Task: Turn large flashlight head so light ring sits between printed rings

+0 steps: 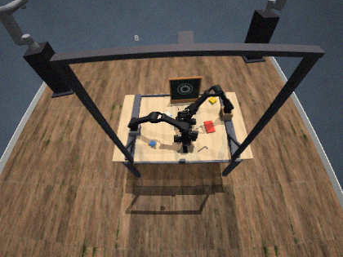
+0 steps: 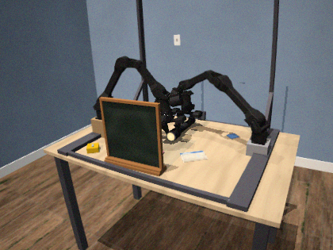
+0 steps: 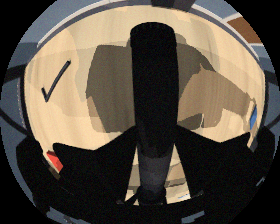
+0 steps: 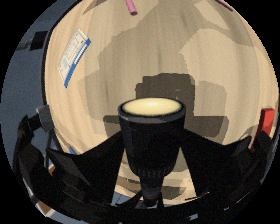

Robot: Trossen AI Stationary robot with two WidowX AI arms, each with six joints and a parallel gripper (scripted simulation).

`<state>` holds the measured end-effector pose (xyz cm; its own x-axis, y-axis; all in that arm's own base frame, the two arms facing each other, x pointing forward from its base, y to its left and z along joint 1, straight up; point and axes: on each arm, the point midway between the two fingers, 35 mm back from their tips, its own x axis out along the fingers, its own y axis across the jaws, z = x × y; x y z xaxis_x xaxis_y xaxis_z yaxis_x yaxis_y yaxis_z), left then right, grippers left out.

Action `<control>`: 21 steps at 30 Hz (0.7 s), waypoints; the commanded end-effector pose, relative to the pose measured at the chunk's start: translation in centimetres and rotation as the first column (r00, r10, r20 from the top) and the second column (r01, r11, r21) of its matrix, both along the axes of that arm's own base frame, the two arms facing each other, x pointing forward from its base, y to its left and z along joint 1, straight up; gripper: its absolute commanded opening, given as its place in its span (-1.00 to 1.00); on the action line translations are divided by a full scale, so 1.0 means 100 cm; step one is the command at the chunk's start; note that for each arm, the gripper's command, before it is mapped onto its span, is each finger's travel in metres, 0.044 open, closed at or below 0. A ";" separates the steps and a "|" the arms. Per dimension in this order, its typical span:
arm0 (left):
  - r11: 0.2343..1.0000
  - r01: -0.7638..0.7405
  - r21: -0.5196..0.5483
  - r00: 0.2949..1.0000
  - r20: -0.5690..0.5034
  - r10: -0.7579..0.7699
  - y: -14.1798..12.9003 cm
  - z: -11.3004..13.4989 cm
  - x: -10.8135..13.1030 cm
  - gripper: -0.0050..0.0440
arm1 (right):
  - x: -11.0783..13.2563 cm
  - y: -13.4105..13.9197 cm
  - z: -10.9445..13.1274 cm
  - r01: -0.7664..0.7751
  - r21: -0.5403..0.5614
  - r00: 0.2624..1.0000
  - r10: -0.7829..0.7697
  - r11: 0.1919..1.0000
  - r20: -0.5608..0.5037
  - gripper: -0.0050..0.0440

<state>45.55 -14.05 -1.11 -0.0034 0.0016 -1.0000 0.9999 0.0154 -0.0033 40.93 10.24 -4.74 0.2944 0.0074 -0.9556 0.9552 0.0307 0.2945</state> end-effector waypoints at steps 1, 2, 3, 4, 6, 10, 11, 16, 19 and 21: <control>1.000 0.003 -0.013 0.999 0.041 -0.002 -0.002 0.017 0.006 -0.26 | 0.005 0.002 0.007 -0.005 0.008 1.000 0.005 1.000 0.021 0.13; 1.000 0.003 -0.013 0.999 0.041 -0.002 -0.002 0.017 0.006 -0.26 | 0.005 0.002 0.007 -0.005 0.008 1.000 0.005 1.000 0.021 0.13; 1.000 0.003 -0.013 0.999 0.041 -0.002 -0.002 0.017 0.006 -0.26 | 0.005 0.002 0.007 -0.005 0.008 1.000 0.005 1.000 0.021 0.13; 1.000 0.003 -0.013 0.999 0.041 -0.002 -0.002 0.017 0.006 -0.26 | 0.005 0.002 0.007 -0.005 0.008 1.000 0.005 1.000 0.021 0.13; 1.000 0.003 -0.013 0.999 0.041 -0.002 -0.002 0.017 0.006 -0.26 | 0.008 0.002 0.009 -0.005 0.008 0.999 0.005 1.000 -0.032 0.13; 1.000 0.003 -0.013 0.999 0.041 -0.002 -0.002 0.017 0.006 -0.26 | 0.007 0.002 0.007 -0.005 0.006 0.999 0.006 1.000 -0.052 0.13; 1.000 0.003 -0.013 0.999 0.041 -0.002 -0.002 0.017 0.006 -0.26 | 0.007 0.002 0.007 -0.005 0.006 0.999 0.006 1.000 -0.052 0.13; 1.000 0.003 -0.013 0.999 0.041 -0.002 -0.002 0.017 0.006 -0.26 | 0.010 0.002 0.009 -0.006 0.005 0.992 0.006 1.000 -0.127 0.13; 1.000 0.003 -0.013 0.999 0.041 -0.002 -0.002 0.017 0.006 -0.26 | 0.011 0.003 0.009 -0.006 0.004 0.987 0.007 1.000 -0.161 0.13; 1.000 0.003 -0.013 0.999 0.041 -0.002 -0.002 0.017 0.006 -0.26 | 0.012 0.003 0.009 -0.007 0.004 0.983 0.007 1.000 -0.184 0.13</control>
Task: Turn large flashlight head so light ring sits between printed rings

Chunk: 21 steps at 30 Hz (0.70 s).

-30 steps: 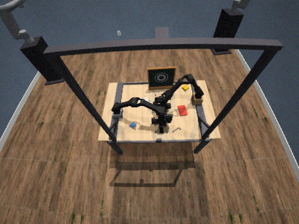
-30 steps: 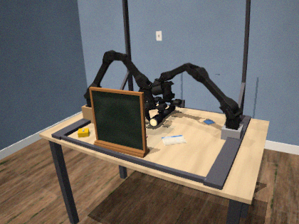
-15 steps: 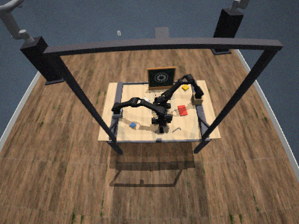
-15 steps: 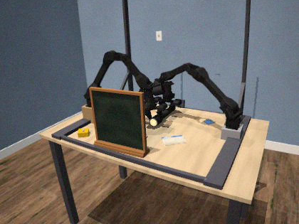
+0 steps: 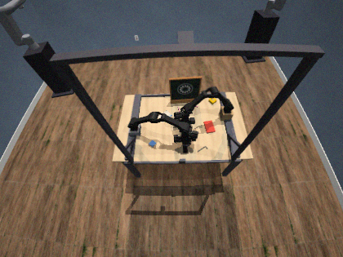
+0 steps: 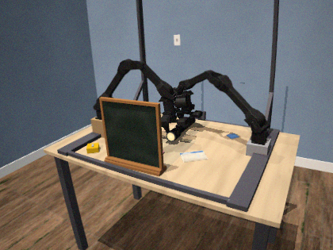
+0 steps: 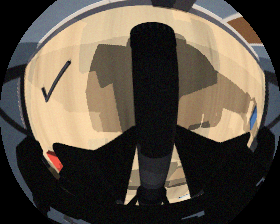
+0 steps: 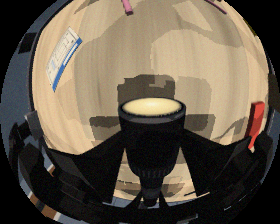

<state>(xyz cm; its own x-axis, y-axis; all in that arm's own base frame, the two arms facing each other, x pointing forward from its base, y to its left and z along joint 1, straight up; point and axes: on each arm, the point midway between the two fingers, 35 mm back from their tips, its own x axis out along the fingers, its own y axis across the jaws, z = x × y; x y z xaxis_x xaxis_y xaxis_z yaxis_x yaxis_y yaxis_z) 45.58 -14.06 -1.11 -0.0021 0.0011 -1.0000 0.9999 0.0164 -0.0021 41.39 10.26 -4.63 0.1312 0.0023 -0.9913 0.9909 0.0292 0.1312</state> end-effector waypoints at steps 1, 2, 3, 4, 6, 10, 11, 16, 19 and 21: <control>1.000 0.004 -0.013 0.999 0.040 -0.003 -0.002 0.017 0.006 -0.26 | 0.007 0.002 0.008 -0.009 0.008 1.000 0.009 1.000 -0.030 0.13; 1.000 0.004 -0.013 0.999 0.040 -0.003 -0.002 0.017 0.006 -0.26 | 0.008 0.002 0.008 -0.009 0.008 0.999 0.010 1.000 -0.041 0.13; 1.000 0.004 -0.013 0.999 0.040 -0.003 -0.002 0.017 0.006 -0.26 | 0.008 0.002 0.008 -0.010 0.008 0.999 0.010 1.000 -0.053 0.13; 1.000 0.004 -0.013 0.999 0.040 -0.003 -0.002 0.017 0.006 -0.26 | 0.008 0.002 0.008 -0.010 0.007 0.998 0.010 1.000 -0.065 0.13; 1.000 0.004 -0.013 0.999 0.040 -0.003 -0.002 0.017 0.006 -0.26 | 0.006 0.002 0.006 -0.010 0.006 0.998 0.010 1.000 -0.062 0.13; 1.000 0.004 -0.013 0.999 0.040 -0.003 -0.002 0.017 0.006 -0.26 | 0.009 0.002 0.007 -0.011 0.006 0.993 0.011 1.000 -0.114 0.13; 1.000 0.004 -0.013 0.999 0.040 -0.003 -0.002 0.017 0.006 -0.26 | 0.010 0.002 0.007 -0.011 0.006 0.992 0.012 1.000 -0.125 0.13; 1.000 0.004 -0.013 0.999 0.040 -0.003 -0.002 0.017 0.006 -0.26 | 0.010 0.002 0.007 -0.012 0.005 0.983 0.013 1.000 -0.183 0.13; 1.000 0.004 -0.013 0.999 0.040 -0.003 -0.002 0.017 0.006 -0.26 | 0.011 0.002 0.007 -0.013 0.004 0.976 0.014 1.000 -0.218 0.13; 1.000 0.004 -0.013 0.999 0.040 -0.003 -0.002 0.017 0.006 -0.26 | 0.011 0.003 0.007 -0.014 0.004 0.970 0.014 1.000 -0.241 0.13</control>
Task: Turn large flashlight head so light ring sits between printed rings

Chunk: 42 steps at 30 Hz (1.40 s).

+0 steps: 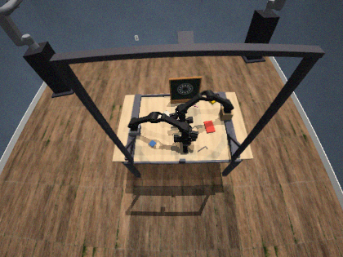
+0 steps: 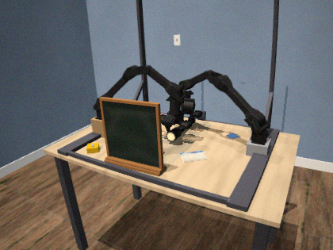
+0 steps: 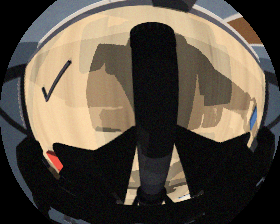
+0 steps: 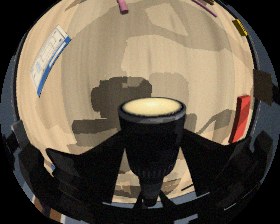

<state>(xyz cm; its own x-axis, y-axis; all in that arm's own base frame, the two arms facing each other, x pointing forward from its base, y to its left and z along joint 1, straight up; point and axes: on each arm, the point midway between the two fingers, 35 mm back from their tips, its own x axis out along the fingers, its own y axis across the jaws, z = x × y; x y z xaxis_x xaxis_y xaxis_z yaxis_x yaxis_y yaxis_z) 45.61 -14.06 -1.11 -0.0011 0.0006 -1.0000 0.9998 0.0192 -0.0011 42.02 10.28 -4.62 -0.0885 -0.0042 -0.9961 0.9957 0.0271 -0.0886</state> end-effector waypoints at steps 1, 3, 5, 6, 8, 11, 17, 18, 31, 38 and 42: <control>1.000 0.006 -0.012 0.999 0.039 -0.006 -0.002 0.017 0.006 -0.26 | 0.005 0.002 0.006 -0.015 0.011 0.999 0.016 1.000 -0.035 0.13; 1.000 0.006 -0.012 0.999 0.039 -0.006 -0.002 0.017 0.006 -0.26 | 0.003 0.002 0.005 -0.015 0.009 1.000 0.015 1.000 -0.021 0.13; 1.000 0.006 -0.012 0.999 0.039 -0.006 -0.002 0.017 0.006 -0.26 | 0.005 0.002 0.006 -0.016 0.010 0.998 0.016 1.000 -0.059 0.13; 1.000 0.006 -0.012 0.999 0.039 -0.006 -0.002 0.017 0.006 -0.26 | 0.006 0.002 0.006 -0.016 0.010 0.997 0.017 1.000 -0.072 0.13; 1.000 0.006 -0.012 0.999 0.039 -0.006 -0.002 0.017 0.006 -0.26 | 0.004 0.002 0.005 -0.012 0.008 0.999 0.012 1.000 -0.046 1.00; 1.000 0.006 -0.012 0.999 0.039 -0.006 -0.002 0.017 0.006 -0.26 | 0.004 0.002 0.005 -0.012 0.008 0.999 0.012 1.000 -0.046 1.00; 1.000 0.006 -0.012 0.999 0.039 -0.006 -0.002 0.017 0.006 -0.26 | 0.004 0.002 0.005 -0.012 0.008 0.999 0.012 1.000 -0.046 1.00; 1.000 0.006 -0.012 0.999 0.039 -0.006 -0.002 0.017 0.006 -0.26 | 0.004 0.002 0.005 -0.012 0.008 0.999 0.012 1.000 -0.046 1.00; 1.000 0.006 -0.012 0.999 0.039 -0.006 -0.002 0.017 0.006 -0.26 | 0.007 0.002 0.025 -0.012 0.008 0.999 0.012 1.000 -0.045 1.00; 1.000 0.006 -0.012 0.999 0.039 -0.006 -0.002 0.017 0.006 -0.26 | 0.010 0.002 0.044 -0.012 0.009 0.999 0.012 1.000 -0.039 1.00; 1.000 0.006 -0.012 0.999 0.039 -0.006 -0.002 0.017 0.006 -0.26 | 0.012 0.002 0.054 -0.012 0.010 0.999 0.012 1.000 -0.038 1.00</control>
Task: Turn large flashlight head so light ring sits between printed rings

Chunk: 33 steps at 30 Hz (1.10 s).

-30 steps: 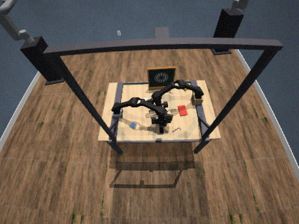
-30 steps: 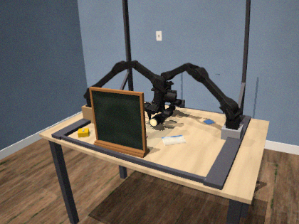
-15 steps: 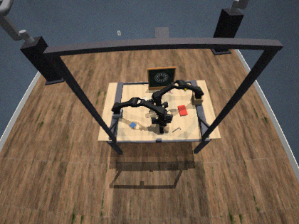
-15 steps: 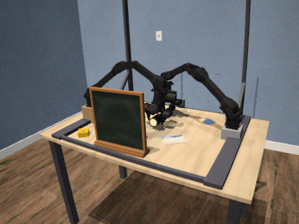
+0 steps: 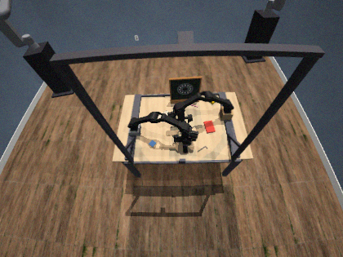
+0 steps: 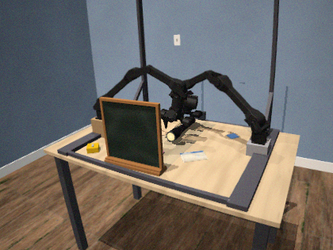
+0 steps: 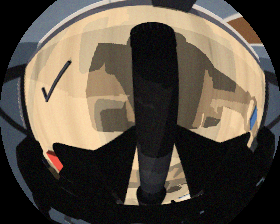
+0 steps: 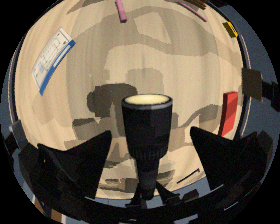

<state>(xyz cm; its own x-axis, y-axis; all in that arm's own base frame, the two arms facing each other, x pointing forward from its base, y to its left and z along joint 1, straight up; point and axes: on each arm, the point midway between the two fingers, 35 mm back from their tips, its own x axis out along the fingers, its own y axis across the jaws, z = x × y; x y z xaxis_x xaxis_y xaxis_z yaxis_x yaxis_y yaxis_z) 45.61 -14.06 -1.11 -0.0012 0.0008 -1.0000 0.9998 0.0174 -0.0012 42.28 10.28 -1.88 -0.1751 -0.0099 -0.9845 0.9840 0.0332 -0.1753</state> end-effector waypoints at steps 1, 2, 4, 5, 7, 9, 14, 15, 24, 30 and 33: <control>1.000 0.005 -0.013 0.999 0.039 -0.004 -0.002 0.017 0.006 -0.26 | 0.009 0.002 0.031 -0.005 0.015 0.999 0.005 1.000 0.050 1.00; 1.000 0.005 -0.013 0.999 0.039 -0.004 -0.002 0.017 0.006 -0.26 | 0.009 0.002 0.031 -0.005 0.015 0.999 0.005 1.000 0.050 1.00; 1.000 0.005 -0.013 0.999 0.039 -0.004 -0.002 0.017 0.006 -0.26 | 0.010 0.002 0.031 -0.006 0.015 0.999 0.005 1.000 0.052 1.00; 1.000 0.005 -0.013 0.999 0.039 -0.004 -0.002 0.017 0.006 -0.26 | 0.010 0.002 0.031 -0.006 0.015 0.999 0.005 1.000 0.052 1.00; 1.000 0.005 -0.013 0.999 0.039 -0.004 -0.002 0.017 0.006 -0.26 | 0.010 0.002 0.031 -0.006 0.015 0.999 0.005 1.000 0.052 1.00; 1.000 0.005 -0.013 0.999 0.039 -0.004 -0.002 0.017 0.006 -0.26 | 0.010 0.002 0.031 -0.006 0.015 0.999 0.005 1.000 0.052 1.00; 1.000 0.005 -0.013 0.999 0.039 -0.004 -0.002 0.017 0.006 -0.26 | 0.011 0.000 0.039 -0.040 0.025 0.995 0.038 0.999 0.087 1.00; 1.000 0.005 -0.013 0.999 0.039 -0.004 -0.002 0.017 0.006 -0.26 | 0.012 -0.001 0.042 -0.053 0.028 0.993 0.050 0.998 0.103 1.00; 1.000 0.005 -0.013 0.999 0.039 -0.004 -0.002 0.017 0.006 -0.26 | 0.025 -0.016 0.087 -0.287 0.014 0.899 0.264 0.958 0.349 1.00; 1.000 0.005 -0.013 0.999 0.039 -0.004 -0.002 0.017 0.006 -0.26 | 0.027 -0.023 0.112 -0.382 -0.038 0.817 0.356 0.924 0.454 1.00; 1.000 0.005 -0.013 0.999 0.039 -0.004 -0.002 0.017 0.006 -0.26 | 0.028 -0.029 0.135 -0.441 -0.096 0.736 0.421 0.892 0.531 1.00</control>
